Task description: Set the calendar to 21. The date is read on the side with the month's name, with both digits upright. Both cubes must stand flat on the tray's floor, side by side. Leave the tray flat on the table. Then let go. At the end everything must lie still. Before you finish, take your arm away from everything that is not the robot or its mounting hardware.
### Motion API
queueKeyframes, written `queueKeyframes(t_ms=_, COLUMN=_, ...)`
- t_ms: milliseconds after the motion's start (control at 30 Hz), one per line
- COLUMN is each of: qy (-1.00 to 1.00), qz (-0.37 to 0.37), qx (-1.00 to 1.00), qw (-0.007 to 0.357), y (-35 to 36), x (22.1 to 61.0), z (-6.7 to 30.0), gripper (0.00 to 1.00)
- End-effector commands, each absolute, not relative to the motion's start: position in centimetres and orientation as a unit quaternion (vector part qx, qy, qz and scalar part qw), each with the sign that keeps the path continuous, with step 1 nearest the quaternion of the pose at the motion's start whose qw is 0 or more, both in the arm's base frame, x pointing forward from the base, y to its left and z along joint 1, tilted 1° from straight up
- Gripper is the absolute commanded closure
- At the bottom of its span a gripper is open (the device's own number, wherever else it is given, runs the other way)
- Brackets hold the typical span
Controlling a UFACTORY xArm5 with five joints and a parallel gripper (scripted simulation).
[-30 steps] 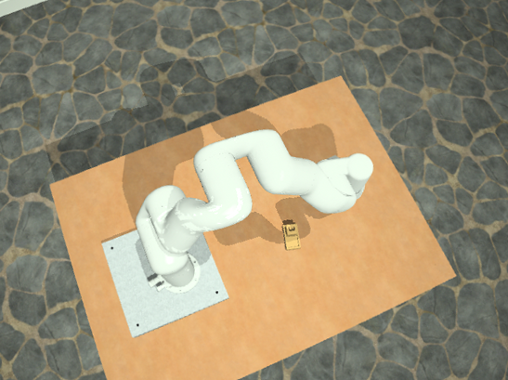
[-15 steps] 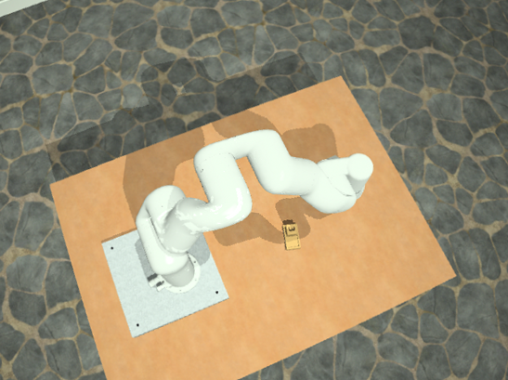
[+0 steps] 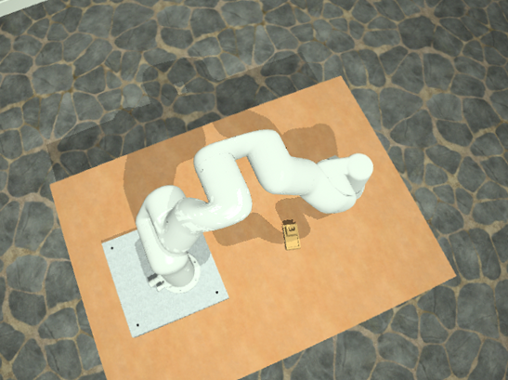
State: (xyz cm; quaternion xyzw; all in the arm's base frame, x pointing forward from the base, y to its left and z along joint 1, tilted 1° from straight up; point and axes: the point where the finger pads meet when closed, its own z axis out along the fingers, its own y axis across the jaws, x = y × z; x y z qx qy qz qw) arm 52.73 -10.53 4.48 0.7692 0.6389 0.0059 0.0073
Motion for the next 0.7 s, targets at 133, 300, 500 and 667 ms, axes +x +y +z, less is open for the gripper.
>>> queueKeyframes(t_ms=133, qy=0.639, qz=0.007, qx=0.769, qw=0.009, y=-10.6, x=52.9, z=4.3, gripper=0.51)
queueKeyframes(t_ms=300, qy=0.639, qz=0.007, qx=0.769, qw=0.009, y=-10.5, x=52.9, z=3.5, gripper=0.51)
queueKeyframes(t_ms=500, qy=0.639, qz=0.007, qx=0.769, qw=0.009, y=-10.5, x=52.9, z=2.2, gripper=0.51)
queueKeyframes(t_ms=667, qy=0.639, qz=0.007, qx=0.769, qw=0.009, y=-10.5, x=52.9, z=1.6, gripper=0.51)
